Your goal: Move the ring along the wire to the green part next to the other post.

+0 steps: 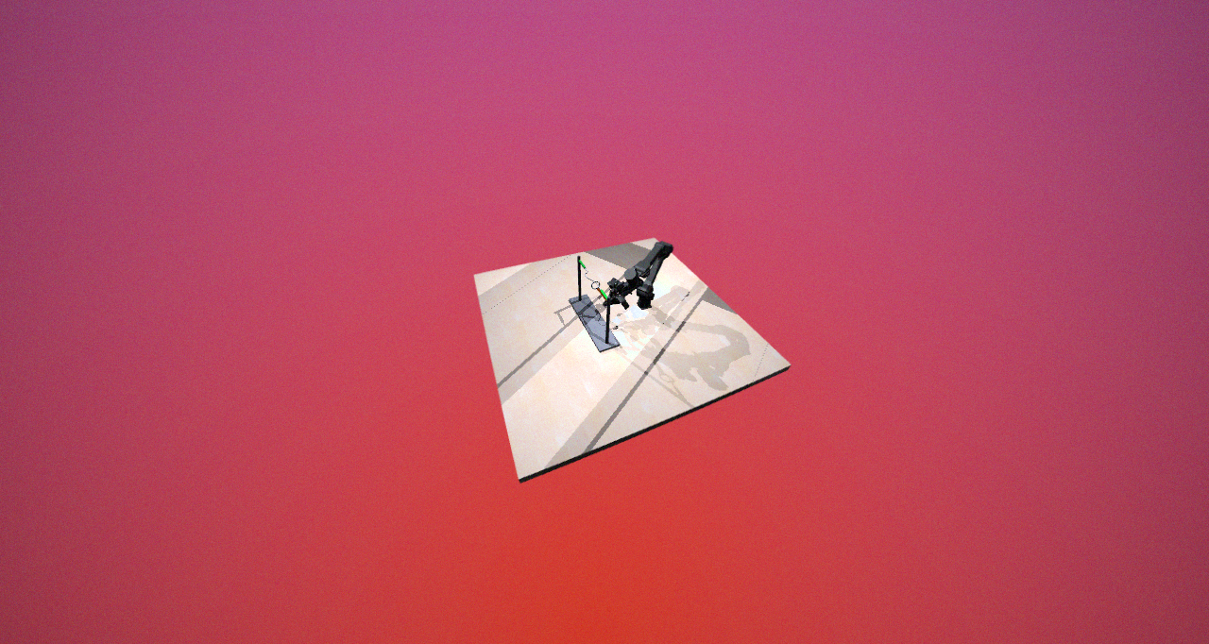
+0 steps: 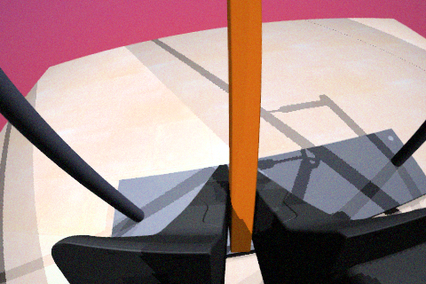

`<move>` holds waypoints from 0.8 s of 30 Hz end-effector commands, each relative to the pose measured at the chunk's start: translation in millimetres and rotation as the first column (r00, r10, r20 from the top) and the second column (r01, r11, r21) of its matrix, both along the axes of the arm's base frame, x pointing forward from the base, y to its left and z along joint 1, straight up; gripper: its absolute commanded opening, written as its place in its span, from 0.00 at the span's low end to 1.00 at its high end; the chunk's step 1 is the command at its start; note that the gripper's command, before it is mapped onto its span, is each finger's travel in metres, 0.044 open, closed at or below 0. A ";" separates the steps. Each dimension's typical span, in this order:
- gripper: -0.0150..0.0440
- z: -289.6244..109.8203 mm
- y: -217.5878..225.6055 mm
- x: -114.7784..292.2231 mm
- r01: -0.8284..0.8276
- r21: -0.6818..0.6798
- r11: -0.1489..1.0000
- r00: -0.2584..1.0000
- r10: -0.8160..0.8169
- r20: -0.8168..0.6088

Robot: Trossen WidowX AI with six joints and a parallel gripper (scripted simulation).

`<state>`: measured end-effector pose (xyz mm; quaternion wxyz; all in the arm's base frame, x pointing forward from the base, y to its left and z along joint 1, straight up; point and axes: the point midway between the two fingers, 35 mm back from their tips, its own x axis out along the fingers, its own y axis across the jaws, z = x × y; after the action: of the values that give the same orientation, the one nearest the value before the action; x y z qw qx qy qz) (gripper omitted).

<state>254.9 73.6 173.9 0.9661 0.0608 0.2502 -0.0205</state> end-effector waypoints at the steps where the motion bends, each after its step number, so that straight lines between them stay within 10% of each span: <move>1: 0.00 -0.9 10.6 1.7 0.051 0.038 0.998 0.998 -0.052 0.030; 24: 0.00 -0.1 20.4 2.2 -0.054 -0.067 0.996 0.995 0.060 0.077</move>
<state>257.7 94.0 174.3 0.9762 0.0341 0.2138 -0.0080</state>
